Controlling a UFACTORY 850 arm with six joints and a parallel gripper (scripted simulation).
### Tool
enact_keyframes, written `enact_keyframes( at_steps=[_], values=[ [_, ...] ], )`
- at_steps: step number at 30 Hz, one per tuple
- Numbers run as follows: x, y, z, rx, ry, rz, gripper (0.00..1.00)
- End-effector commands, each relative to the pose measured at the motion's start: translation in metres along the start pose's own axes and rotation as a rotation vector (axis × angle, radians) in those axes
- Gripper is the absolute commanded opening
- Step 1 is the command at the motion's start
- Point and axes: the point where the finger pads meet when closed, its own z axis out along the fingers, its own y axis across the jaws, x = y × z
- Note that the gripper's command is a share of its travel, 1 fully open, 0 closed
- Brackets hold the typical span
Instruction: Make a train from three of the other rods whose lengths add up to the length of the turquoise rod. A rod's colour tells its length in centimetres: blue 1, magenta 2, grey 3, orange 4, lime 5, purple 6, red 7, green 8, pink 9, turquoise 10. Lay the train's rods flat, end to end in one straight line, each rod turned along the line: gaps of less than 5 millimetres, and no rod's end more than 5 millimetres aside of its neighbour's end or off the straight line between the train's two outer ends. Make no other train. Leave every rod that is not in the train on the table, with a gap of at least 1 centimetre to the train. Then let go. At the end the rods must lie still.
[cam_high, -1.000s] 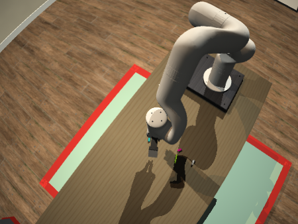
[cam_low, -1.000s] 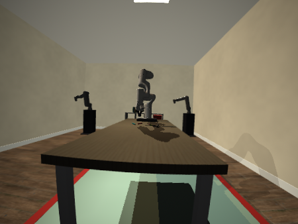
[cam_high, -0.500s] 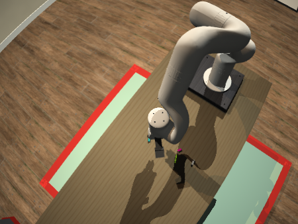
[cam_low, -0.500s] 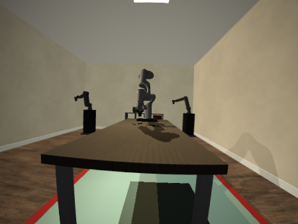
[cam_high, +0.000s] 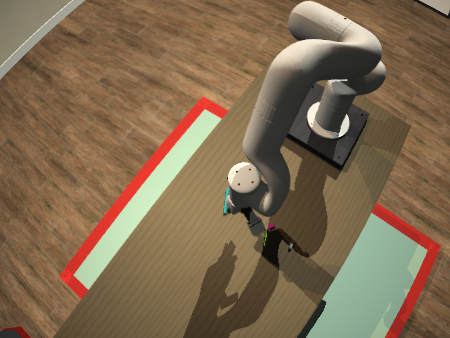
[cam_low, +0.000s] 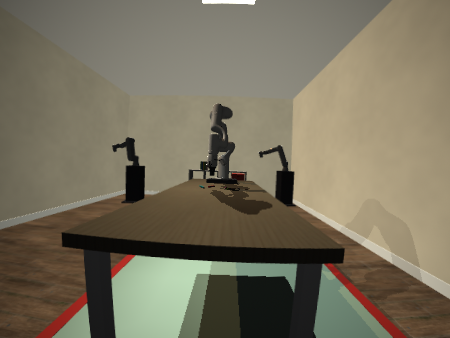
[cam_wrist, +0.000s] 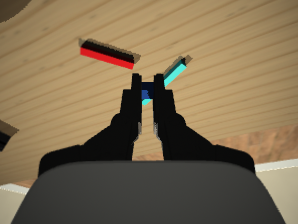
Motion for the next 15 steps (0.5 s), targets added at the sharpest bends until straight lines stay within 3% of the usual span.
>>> enact_keyframes(
  at_steps=[1,15],
  values=[
    [0.0013,-0.0017,-0.0010,0.006,0.021,-0.139,0.04],
    [0.0046,-0.0101,-0.0014,0.002,0.022,-0.553,0.04]
  ],
)
